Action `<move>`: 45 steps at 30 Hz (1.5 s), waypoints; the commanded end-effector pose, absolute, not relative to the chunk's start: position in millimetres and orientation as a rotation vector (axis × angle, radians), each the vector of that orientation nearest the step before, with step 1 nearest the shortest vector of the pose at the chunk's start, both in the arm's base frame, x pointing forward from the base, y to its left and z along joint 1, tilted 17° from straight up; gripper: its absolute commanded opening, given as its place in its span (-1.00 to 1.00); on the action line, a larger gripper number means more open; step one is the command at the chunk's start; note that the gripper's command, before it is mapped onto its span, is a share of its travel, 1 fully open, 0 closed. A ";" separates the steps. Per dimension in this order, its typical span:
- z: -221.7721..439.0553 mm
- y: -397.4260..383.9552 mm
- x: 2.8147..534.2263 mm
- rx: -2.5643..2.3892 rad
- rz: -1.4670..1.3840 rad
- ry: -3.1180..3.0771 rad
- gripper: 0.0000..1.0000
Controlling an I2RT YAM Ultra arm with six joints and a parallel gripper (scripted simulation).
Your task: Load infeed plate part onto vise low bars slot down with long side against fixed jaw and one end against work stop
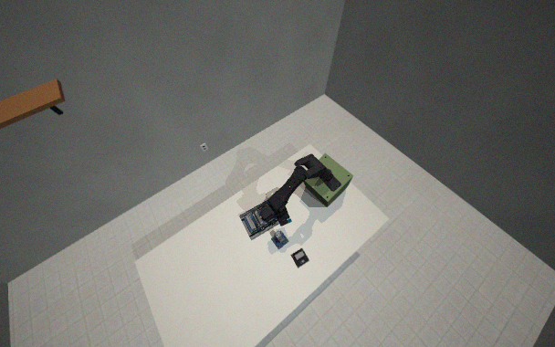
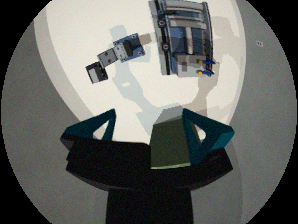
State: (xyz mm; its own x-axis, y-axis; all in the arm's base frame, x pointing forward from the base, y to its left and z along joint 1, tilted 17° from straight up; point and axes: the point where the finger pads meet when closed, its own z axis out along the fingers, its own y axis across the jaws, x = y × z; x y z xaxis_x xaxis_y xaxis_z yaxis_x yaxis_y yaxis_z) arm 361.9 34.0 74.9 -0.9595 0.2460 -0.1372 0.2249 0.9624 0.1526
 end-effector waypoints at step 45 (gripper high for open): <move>71.3 168.1 411.9 -1.149 -0.074 2.657 1.00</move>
